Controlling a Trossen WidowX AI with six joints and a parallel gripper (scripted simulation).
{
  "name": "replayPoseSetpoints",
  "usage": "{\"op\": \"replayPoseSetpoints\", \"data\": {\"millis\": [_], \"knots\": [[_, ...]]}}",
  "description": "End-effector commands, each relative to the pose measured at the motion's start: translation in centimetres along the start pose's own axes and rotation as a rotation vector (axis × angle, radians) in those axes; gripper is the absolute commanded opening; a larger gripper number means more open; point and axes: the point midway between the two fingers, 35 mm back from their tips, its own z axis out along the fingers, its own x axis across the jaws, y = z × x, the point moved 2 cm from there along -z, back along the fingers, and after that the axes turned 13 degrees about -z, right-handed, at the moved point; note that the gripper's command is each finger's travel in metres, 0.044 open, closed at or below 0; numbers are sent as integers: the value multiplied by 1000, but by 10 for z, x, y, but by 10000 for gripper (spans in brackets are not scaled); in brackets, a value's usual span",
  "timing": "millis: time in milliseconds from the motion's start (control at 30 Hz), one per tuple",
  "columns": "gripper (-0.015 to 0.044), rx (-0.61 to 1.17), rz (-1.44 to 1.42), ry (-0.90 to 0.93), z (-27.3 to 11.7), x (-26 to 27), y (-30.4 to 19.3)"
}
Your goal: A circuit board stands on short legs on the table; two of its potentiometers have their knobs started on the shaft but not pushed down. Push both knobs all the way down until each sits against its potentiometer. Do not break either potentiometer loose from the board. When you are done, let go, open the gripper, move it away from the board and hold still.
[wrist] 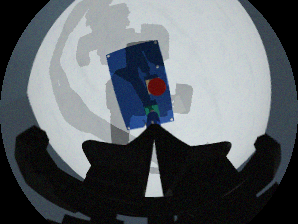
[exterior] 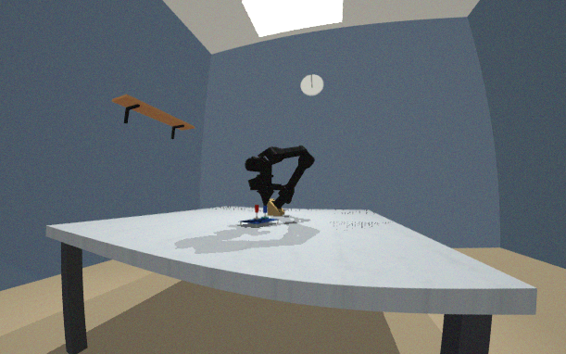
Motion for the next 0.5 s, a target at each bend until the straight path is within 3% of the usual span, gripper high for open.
{"op": "replayPoseSetpoints", "data": {"millis": [0,467], "knots": [[0,2,0,3,3,1,0],[0,2,0,4,8,1,0]]}}
